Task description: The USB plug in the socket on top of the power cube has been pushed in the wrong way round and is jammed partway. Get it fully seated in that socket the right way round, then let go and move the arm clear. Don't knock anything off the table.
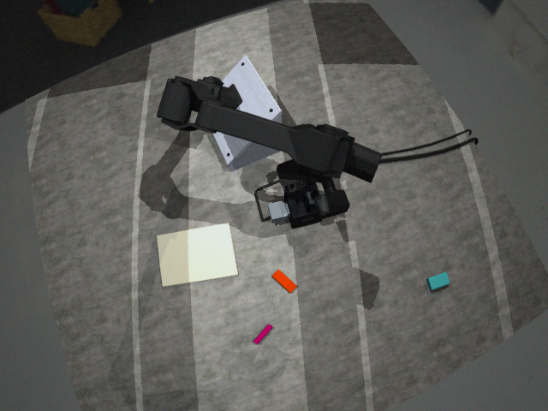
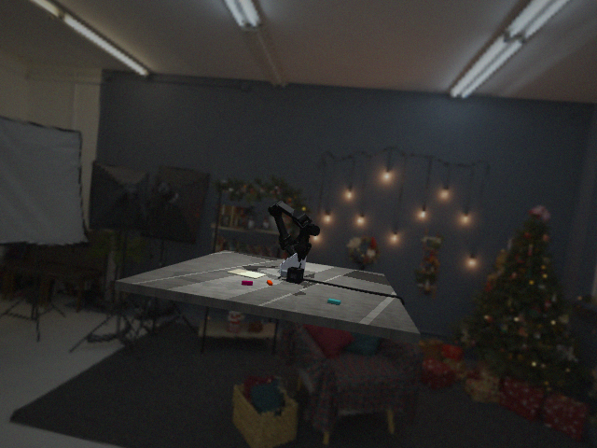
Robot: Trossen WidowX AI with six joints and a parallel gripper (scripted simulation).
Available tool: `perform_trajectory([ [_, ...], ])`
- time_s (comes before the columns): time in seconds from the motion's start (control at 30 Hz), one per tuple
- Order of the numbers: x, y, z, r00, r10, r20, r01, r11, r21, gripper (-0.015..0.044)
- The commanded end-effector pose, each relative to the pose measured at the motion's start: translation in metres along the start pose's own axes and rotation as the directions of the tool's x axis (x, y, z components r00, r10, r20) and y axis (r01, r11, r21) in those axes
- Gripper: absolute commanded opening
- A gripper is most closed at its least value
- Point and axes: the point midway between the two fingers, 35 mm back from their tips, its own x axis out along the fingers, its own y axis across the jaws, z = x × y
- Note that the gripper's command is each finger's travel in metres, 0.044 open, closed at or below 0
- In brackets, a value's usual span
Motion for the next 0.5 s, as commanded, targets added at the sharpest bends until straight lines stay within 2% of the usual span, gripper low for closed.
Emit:
perform_trajectory([
  [0.0,0.006,-0.001,0.001,1.000,-0.001,0.006,0.001,1.000,-0.006,0.0440],
  [0.47,0.018,-0.001,0.001,1.000,0.000,0.007,0.001,1.000,-0.006,0.0440],
])
